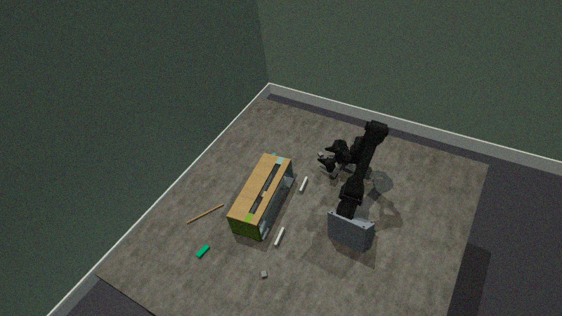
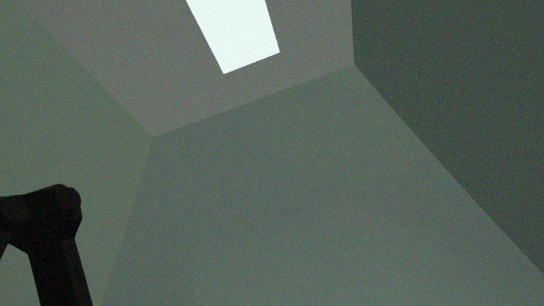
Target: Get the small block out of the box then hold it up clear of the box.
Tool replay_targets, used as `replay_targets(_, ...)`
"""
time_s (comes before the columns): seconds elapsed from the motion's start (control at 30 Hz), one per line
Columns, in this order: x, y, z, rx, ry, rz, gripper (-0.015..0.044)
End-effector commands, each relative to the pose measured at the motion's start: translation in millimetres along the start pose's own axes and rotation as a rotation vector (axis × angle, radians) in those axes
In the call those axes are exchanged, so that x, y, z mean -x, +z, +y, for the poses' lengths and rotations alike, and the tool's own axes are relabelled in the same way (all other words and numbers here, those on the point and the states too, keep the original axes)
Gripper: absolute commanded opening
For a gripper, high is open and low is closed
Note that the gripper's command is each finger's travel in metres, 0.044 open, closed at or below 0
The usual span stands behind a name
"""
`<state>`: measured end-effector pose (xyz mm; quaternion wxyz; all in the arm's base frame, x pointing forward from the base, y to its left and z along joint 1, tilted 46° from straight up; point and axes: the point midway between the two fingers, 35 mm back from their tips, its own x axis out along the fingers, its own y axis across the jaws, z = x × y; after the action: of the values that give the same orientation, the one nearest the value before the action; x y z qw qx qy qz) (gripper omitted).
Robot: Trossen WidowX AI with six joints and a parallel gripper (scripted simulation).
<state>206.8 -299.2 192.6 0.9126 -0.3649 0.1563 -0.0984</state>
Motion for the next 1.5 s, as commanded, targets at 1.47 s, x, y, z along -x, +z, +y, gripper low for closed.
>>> replay_targets(1.47,-74.0,128.4,374.4,0.883,0.904,0.974,0.0400)
